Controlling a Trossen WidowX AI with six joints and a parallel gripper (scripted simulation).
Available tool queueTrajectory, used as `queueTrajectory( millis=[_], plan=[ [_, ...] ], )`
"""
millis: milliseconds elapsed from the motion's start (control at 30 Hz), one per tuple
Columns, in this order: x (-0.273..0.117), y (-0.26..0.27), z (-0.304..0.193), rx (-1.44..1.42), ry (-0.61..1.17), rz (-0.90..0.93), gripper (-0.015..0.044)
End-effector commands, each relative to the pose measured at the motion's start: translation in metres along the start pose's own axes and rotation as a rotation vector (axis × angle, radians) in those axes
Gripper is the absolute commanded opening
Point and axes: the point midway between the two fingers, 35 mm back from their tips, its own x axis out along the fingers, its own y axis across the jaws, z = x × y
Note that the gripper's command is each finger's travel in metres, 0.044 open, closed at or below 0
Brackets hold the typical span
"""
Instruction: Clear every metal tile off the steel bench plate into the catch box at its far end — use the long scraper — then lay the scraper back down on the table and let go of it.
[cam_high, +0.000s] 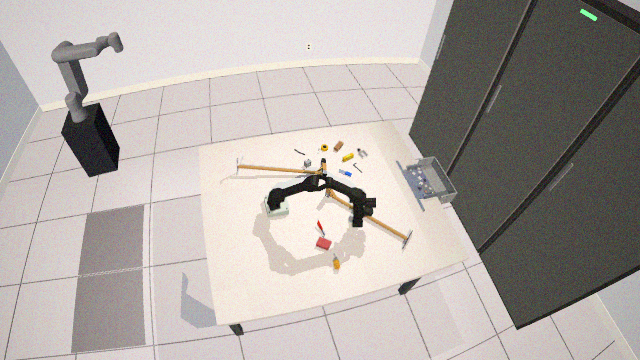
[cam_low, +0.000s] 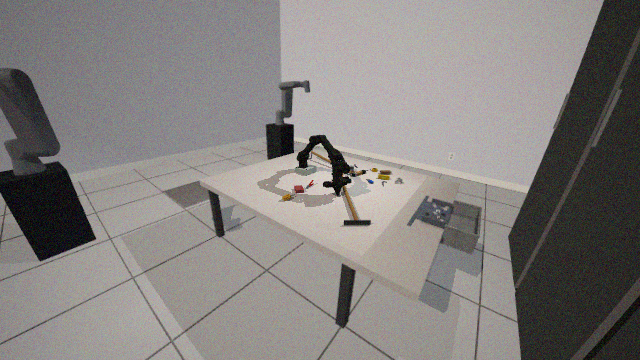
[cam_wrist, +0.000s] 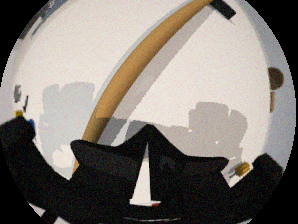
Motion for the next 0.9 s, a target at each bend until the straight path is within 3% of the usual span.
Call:
queueTrajectory(
  millis=[0,867],
  plan=[
    [0.001,0.004,0.002,0.000,-0.004,0.005,0.0000],
    [0.003,0.026,0.016,0.004,-0.021,0.008,0.0000]
  ],
)
